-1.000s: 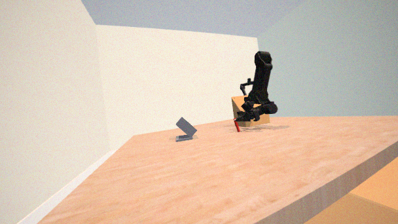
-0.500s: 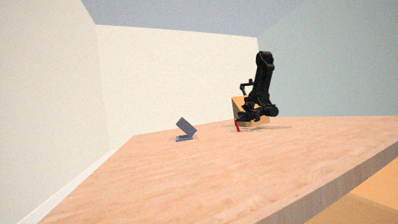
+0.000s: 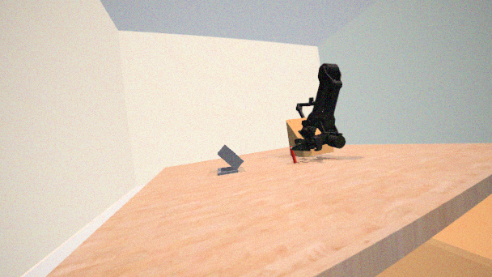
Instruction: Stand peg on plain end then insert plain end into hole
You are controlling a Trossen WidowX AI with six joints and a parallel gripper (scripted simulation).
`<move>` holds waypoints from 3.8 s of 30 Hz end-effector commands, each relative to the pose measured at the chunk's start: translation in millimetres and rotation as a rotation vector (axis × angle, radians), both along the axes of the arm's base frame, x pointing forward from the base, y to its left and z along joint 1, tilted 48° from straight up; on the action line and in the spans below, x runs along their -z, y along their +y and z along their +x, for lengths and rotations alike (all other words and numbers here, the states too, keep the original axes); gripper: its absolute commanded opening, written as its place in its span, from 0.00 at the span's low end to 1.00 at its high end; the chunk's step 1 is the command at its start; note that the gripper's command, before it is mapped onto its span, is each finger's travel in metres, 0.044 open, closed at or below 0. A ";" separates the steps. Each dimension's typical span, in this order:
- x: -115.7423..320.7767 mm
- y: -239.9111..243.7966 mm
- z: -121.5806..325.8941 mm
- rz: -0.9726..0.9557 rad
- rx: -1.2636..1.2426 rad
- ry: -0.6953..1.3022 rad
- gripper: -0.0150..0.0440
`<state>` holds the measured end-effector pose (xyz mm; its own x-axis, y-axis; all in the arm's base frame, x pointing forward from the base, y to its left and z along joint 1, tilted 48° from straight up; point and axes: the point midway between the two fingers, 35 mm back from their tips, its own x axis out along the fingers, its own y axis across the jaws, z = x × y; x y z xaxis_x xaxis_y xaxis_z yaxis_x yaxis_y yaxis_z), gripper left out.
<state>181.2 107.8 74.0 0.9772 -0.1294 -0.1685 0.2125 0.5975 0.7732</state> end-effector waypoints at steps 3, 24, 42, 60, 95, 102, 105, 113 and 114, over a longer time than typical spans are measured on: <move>1.2 2.4 -1.2 -0.001 0.003 -0.002 0.34; 2.2 4.2 -3.9 -0.013 0.040 -0.038 0.34; 1.1 2.2 -3.4 -0.016 0.045 -0.044 0.47; 1.1 2.2 -3.4 -0.016 0.045 -0.044 0.47; -77.2 -40.7 -2.1 -0.009 0.073 -0.022 1.00; -99.3 -77.1 -10.9 -0.010 0.079 -0.025 1.00; -104.7 -94.3 -16.5 -0.012 0.081 -0.030 1.00; -105.5 -113.2 -23.3 -0.054 0.073 -0.005 1.00; -104.3 -112.4 -22.9 -0.080 0.066 0.017 1.00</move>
<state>158.1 -4.5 180.0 0.9670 -0.2101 -0.1440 0.2444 0.6055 0.7574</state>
